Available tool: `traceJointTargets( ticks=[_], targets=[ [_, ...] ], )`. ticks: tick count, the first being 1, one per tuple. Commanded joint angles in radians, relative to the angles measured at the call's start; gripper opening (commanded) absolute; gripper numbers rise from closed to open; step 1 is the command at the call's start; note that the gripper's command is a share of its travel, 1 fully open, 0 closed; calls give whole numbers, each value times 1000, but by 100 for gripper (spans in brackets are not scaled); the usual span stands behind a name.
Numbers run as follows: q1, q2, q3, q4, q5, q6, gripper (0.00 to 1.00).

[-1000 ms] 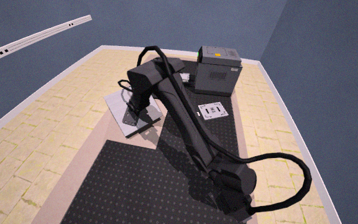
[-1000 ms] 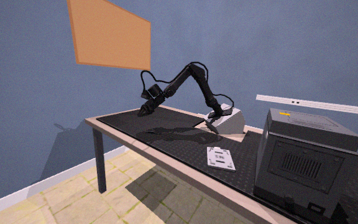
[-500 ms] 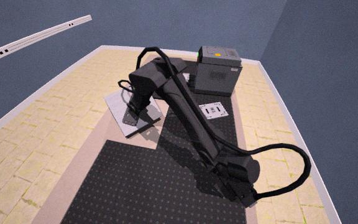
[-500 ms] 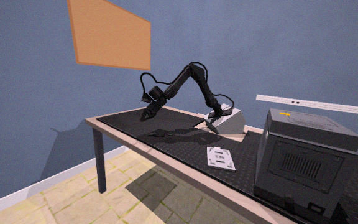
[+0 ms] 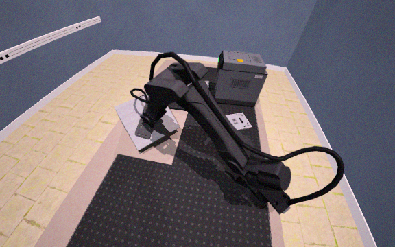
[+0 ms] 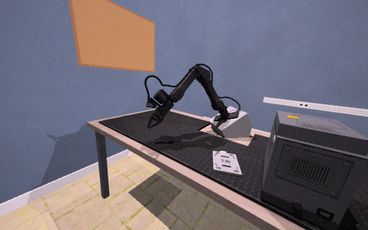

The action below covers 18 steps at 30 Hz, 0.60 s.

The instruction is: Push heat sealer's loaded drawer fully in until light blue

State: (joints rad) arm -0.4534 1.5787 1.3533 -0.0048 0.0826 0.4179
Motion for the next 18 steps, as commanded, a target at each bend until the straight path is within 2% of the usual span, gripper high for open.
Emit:
traceJointTargets(
  ticks=[1,4,5,8,11,17,18],
  targets=[
    [46,-6,-8,27,42,6,45],
    [57,4,-23,31,53,11,45],
    [50,-8,31,-18,17,-16,45],
    [42,17,59,-83,-51,-49,45],
    [86,-17,48,-76,-24,-42,45],
    [151,15,-19,-27,54,-10,45],
    [151,26,33,-75,31,-38,45]
  ],
)
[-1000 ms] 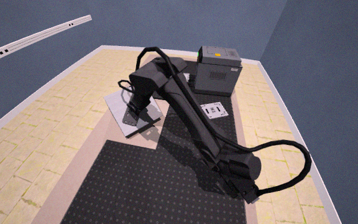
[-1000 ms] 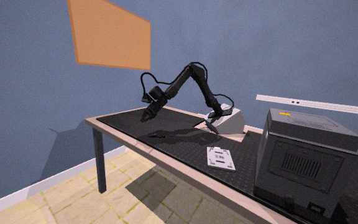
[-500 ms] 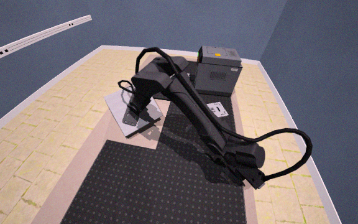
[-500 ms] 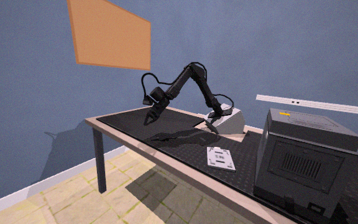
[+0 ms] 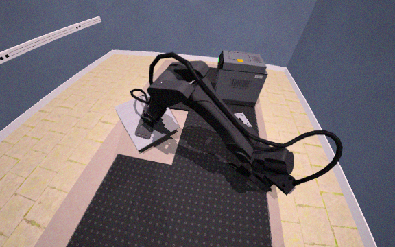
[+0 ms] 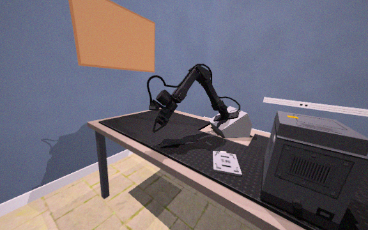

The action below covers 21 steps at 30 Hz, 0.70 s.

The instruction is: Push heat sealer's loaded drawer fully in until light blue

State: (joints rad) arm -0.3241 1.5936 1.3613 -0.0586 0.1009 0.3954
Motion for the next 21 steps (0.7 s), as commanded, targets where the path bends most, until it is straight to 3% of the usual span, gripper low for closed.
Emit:
traceJointTargets(
  ticks=[1,5,12,13,14,17,20,21],
  targets=[
    [20,13,36,-46,-29,-29,45],
    [9,5,58,-88,-65,-52,45],
    [95,-12,22,-37,17,-11,45],
    [106,-4,-12,-34,27,-8,45],
    [106,16,33,-82,6,-39,45],
    [105,33,64,-146,-70,-78,45],
    [118,34,61,-146,-61,-75,45],
    [128,-1,59,-145,-53,-72,45]
  ],
)
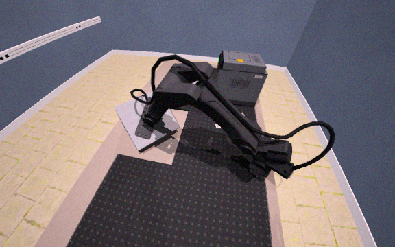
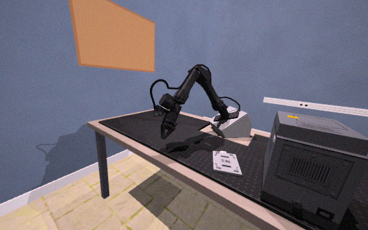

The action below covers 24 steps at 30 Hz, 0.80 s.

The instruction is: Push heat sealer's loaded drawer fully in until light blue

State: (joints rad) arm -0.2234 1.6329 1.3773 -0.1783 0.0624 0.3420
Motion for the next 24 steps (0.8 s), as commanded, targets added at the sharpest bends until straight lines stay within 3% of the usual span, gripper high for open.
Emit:
traceJointTargets(
  ticks=[1,6,7,10,17,20,21,24],
  targets=[
    [37,-40,38,-22,11,-13,45],
    [90,-38,-26,22,58,23,45],
    [90,-35,25,-25,37,-8,45],
    [94,9,57,-88,-35,-52,45],
    [146,-27,35,-69,26,-19,45],
    [177,-25,-19,-39,53,1,45],
    [178,-4,32,-86,33,-31,45],
    [182,23,64,-148,-38,-77,45]
  ],
)
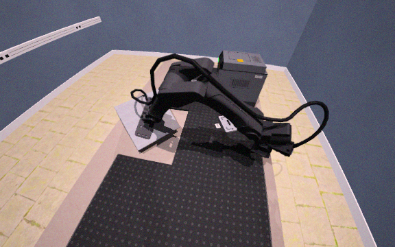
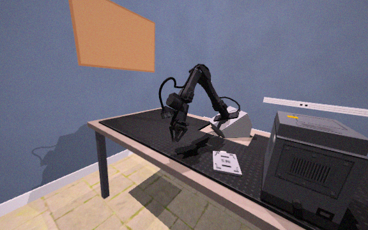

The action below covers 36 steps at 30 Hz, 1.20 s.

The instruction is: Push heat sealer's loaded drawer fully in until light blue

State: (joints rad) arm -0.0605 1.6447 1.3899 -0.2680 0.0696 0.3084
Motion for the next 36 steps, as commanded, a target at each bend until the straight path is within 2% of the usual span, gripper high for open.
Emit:
traceJointTargets(
  ticks=[1,3,5,6,9,10,11,13,16,22,23,24,28,29,30,36],
  targets=[
    [29,12,49,-59,-37,-39,45],
    [49,-23,40,-53,-19,-29,45],
    [70,-25,28,-46,13,-6,45],
    [80,-23,-15,-19,22,2,45],
    [91,-23,-20,-14,31,8,45],
    [93,-16,32,-61,-3,-25,45],
    [94,20,44,-84,-23,-43,45],
    [98,27,64,-123,-54,-74,45],
    [127,-9,52,-118,-31,-58,45],
    [190,-10,-20,-71,35,-7,45],
    [192,-7,30,-117,18,-40,45],
    [194,26,44,-140,-16,-59,45],
    [199,43,67,-181,-45,-91,45],
    [209,42,63,-180,-38,-85,45],
    [218,6,57,-177,-31,-80,45],
    [281,2,-16,-131,32,-25,45]
  ],
)
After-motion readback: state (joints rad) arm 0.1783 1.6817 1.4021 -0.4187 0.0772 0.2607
